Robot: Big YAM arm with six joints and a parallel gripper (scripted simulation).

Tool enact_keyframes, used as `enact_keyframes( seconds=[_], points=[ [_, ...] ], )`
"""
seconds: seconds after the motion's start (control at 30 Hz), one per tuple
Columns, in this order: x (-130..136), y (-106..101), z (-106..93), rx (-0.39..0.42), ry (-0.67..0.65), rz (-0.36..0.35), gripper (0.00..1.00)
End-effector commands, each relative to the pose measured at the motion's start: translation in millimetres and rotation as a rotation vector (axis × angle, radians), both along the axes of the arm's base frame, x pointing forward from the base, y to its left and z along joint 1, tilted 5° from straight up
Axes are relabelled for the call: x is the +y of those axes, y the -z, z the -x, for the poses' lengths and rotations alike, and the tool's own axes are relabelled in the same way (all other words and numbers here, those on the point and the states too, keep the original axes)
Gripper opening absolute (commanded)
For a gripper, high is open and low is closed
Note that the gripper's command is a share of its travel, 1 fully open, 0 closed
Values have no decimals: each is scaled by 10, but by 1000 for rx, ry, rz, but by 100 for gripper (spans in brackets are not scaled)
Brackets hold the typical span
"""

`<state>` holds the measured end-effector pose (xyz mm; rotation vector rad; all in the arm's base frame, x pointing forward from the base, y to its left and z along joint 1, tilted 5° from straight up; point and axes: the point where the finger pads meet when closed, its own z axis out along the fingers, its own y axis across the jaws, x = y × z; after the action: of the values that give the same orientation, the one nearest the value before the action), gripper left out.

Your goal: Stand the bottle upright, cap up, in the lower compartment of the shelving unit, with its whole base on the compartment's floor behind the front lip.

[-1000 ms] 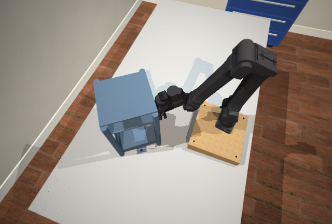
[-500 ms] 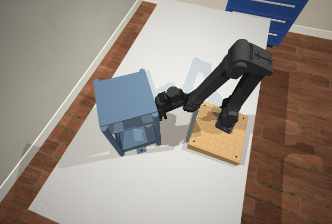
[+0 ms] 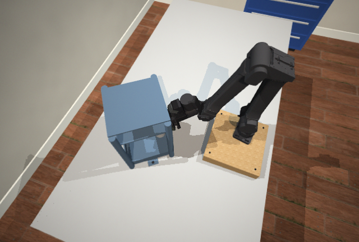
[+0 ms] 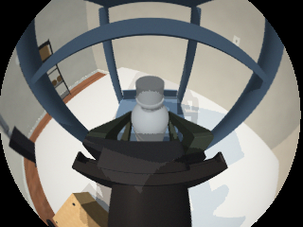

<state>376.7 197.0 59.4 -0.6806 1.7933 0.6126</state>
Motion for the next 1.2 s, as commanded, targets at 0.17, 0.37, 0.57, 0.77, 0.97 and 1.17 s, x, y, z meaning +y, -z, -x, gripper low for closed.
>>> enact_keyframes(
  seconds=[0.17, 0.37, 0.57, 0.77, 0.97, 1.17],
  points=[
    [62, -82, -35, -31, -4, -23, 40],
    [55, -92, -35, -33, -3, -24, 40],
    [49, -127, -39, -41, -1, -26, 40],
    [47, -140, -41, -44, -1, -27, 40],
    [46, -140, -41, -44, 0, -27, 40],
    [30, -63, -18, -28, 1, -23, 40]
  ],
)
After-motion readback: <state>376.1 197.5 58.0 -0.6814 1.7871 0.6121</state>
